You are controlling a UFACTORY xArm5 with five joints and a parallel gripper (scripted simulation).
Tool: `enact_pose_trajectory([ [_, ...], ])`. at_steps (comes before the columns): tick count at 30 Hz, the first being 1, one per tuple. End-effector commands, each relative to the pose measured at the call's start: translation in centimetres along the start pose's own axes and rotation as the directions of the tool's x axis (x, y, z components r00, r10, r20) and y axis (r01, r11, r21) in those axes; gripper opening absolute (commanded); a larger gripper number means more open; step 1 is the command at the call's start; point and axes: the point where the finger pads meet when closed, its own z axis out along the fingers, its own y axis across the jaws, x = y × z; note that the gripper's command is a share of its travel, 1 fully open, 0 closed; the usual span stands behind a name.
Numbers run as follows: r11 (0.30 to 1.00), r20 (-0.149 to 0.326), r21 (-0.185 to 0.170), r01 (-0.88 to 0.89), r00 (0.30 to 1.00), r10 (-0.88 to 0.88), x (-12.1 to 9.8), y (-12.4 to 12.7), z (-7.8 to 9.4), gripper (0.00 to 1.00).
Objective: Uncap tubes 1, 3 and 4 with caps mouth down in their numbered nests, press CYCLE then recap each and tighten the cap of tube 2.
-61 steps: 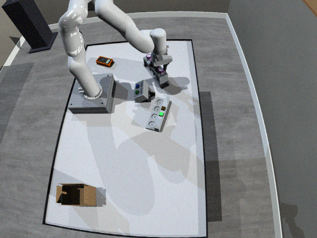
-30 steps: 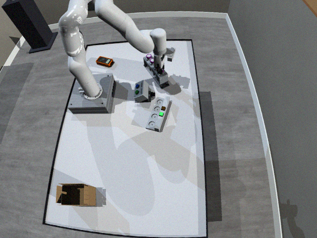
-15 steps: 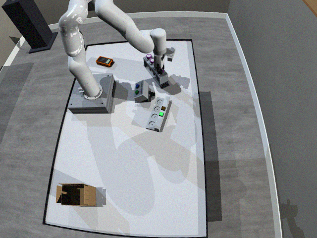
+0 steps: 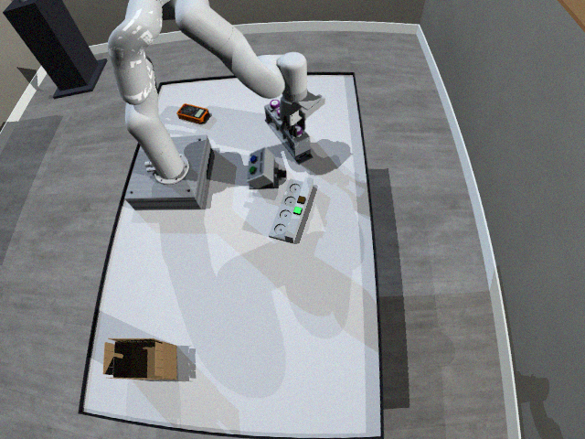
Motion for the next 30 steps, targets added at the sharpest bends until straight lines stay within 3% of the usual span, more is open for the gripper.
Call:
enact_pose_trajectory([
  [1,0.961,0.003,0.005,-0.276,0.961,0.276,0.05,-0.09,-0.07,0.0],
  [8,0.849,0.004,0.004,-0.528,0.849,0.528,0.05,-0.09,-0.05,0.0],
  [10,0.849,0.004,0.004,-0.528,0.849,0.528,0.05,-0.09,-0.05,0.0],
  [22,0.469,0.006,0.001,-0.883,0.469,0.883,0.05,-0.09,0.0,0.0],
  [30,0.458,0.006,0.001,-0.889,0.458,0.889,0.05,-0.09,0.0,0.0],
])
